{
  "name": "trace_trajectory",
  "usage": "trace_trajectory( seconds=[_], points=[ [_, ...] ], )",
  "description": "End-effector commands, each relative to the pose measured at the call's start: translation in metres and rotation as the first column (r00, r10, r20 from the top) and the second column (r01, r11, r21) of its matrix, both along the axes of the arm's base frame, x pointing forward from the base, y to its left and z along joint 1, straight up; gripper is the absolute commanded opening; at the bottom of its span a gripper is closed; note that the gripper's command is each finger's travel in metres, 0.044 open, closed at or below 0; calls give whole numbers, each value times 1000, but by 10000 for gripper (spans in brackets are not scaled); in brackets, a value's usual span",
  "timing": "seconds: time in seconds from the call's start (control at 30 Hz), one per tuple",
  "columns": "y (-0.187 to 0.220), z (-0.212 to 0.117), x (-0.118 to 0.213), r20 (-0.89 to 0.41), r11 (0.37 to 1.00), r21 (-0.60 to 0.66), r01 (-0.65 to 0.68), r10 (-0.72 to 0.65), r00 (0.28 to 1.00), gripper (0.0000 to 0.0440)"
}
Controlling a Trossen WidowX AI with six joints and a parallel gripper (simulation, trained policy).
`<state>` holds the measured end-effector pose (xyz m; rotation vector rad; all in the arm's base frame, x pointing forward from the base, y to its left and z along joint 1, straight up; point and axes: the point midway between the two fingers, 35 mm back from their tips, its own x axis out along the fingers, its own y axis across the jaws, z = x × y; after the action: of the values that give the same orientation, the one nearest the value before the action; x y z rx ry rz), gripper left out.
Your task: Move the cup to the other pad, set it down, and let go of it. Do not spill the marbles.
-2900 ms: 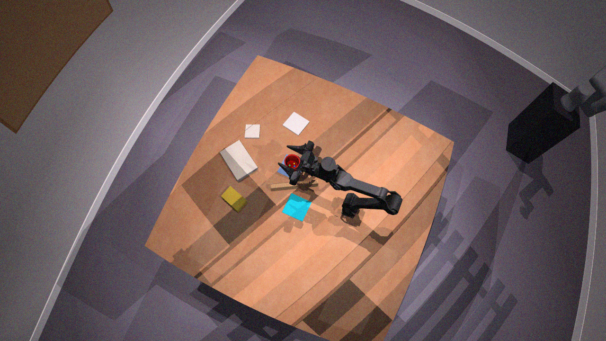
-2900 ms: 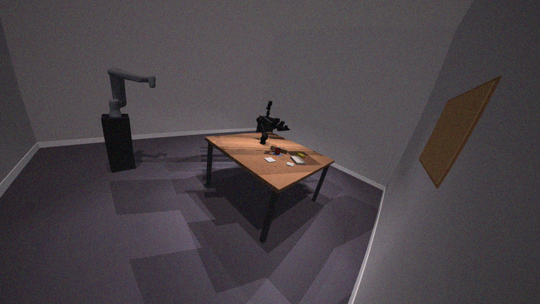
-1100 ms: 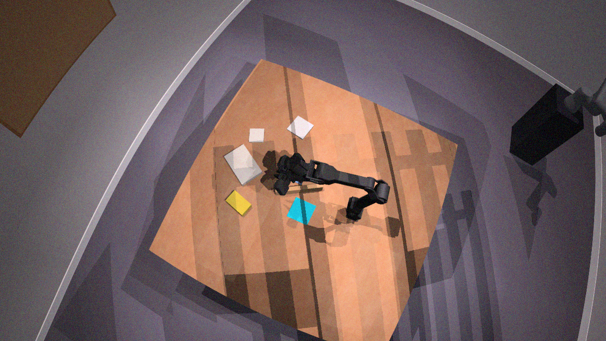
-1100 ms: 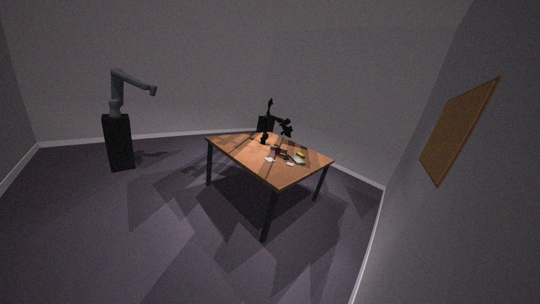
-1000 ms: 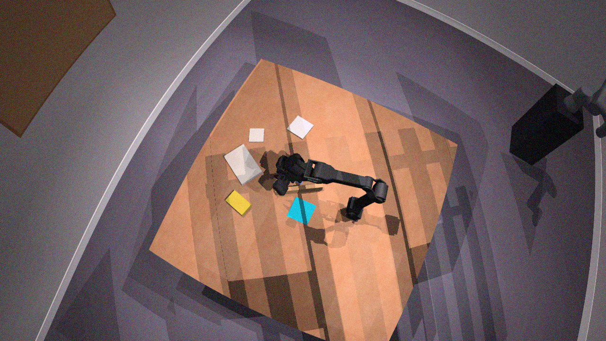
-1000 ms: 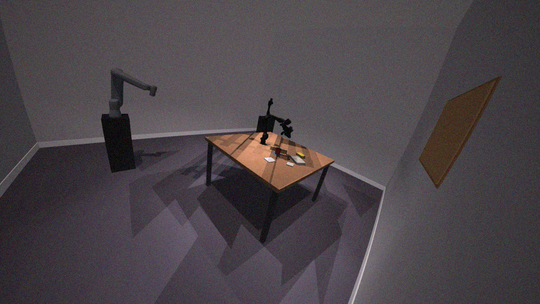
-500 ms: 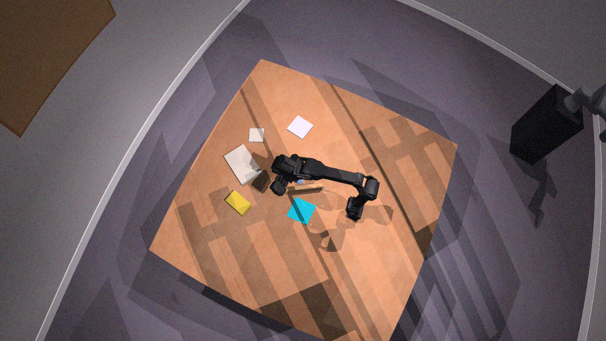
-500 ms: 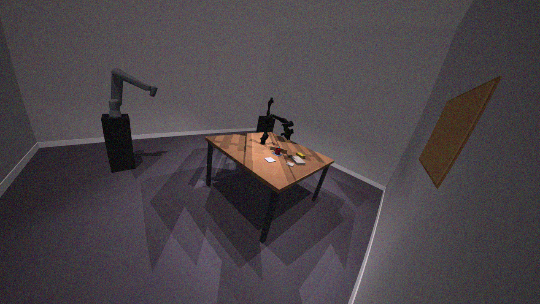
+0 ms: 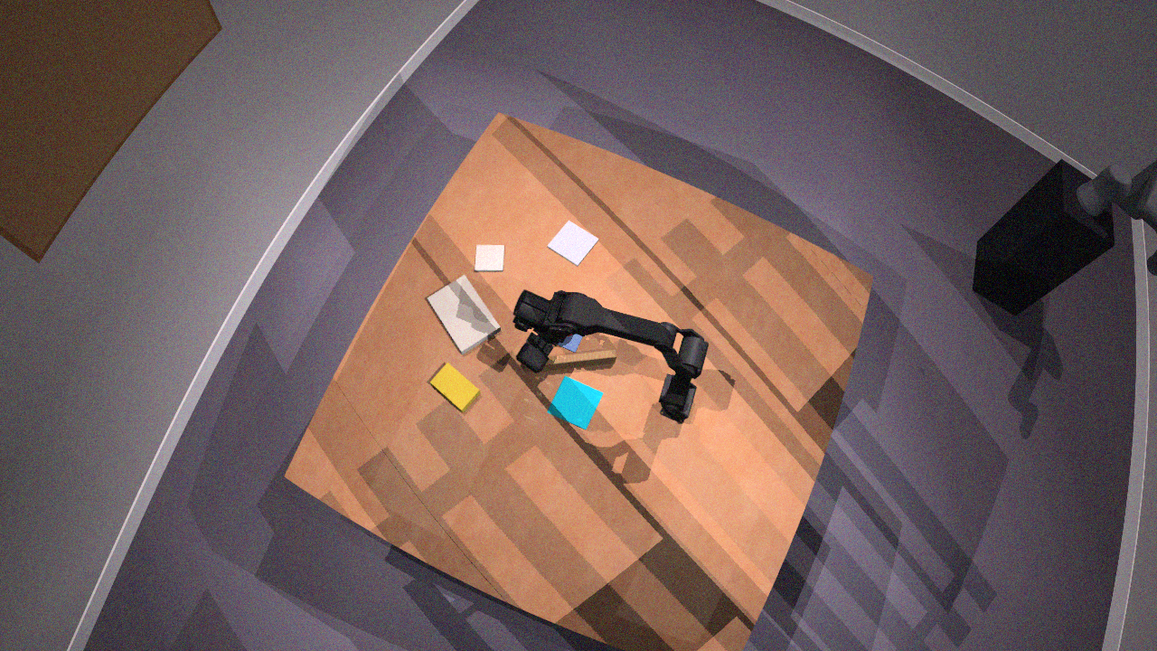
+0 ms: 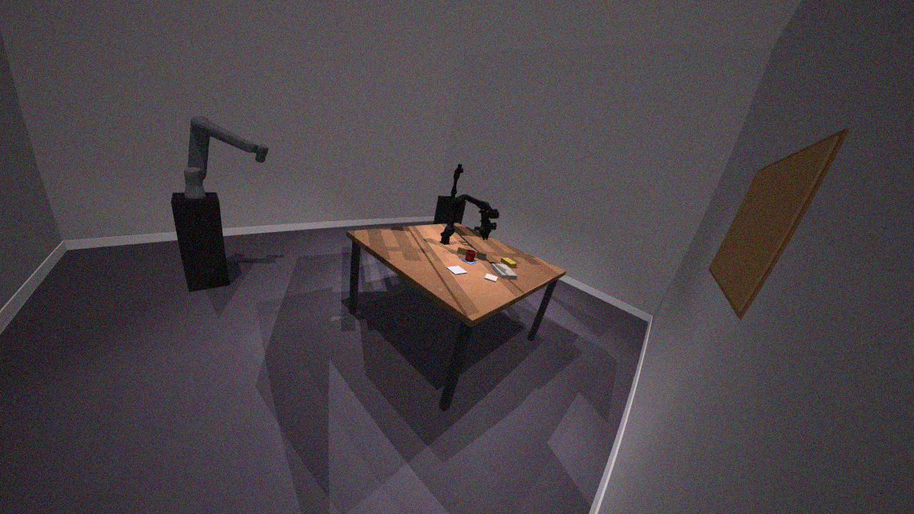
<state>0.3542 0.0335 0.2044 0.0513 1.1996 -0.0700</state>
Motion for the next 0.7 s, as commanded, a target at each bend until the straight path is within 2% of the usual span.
trace_trajectory(
  seconds=[0.0, 0.67],
  points=[
    [-5, -3, 0, -36, 1000, -20, -10, 10, 999, 118],
    [-48, -43, -10, -296, 990, -84, -117, 87, 951, 131]
  ],
)
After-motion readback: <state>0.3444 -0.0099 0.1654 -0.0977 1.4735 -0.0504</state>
